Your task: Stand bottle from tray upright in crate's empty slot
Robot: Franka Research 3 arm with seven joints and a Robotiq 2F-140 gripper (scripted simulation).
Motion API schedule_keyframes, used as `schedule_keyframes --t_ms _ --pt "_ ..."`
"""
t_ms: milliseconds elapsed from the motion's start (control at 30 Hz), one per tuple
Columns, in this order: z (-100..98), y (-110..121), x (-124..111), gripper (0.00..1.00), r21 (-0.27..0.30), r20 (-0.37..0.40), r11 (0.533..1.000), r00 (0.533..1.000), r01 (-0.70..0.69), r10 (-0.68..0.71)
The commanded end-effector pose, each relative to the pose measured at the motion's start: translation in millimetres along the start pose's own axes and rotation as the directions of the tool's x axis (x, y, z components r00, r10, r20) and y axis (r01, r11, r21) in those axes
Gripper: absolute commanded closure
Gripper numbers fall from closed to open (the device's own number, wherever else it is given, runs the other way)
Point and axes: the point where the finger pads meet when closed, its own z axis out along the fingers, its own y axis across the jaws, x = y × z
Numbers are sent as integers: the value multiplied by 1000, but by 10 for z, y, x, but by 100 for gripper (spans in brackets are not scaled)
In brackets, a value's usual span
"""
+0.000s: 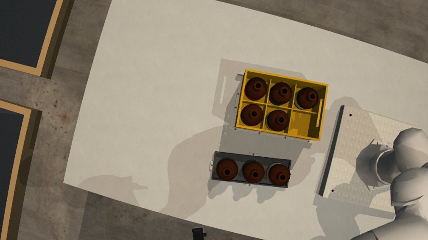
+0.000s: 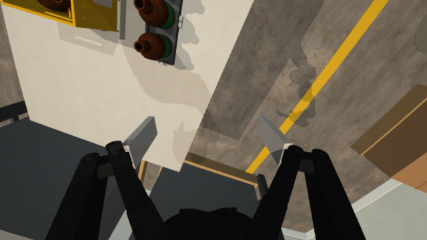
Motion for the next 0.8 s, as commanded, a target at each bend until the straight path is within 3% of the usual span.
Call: schedule_keyframes --t_ms 0,600,700,767 --pt "-1 0 0 0 0 0 1000 1000 0 0" --pt "0 -24 1 0 1 0 1000 1000 1 -1" --pt "21 -317 26 0 13 0 1000 1000 17 -17" --pt "59 -756 94 0 28 -2 999 999 42 -42"
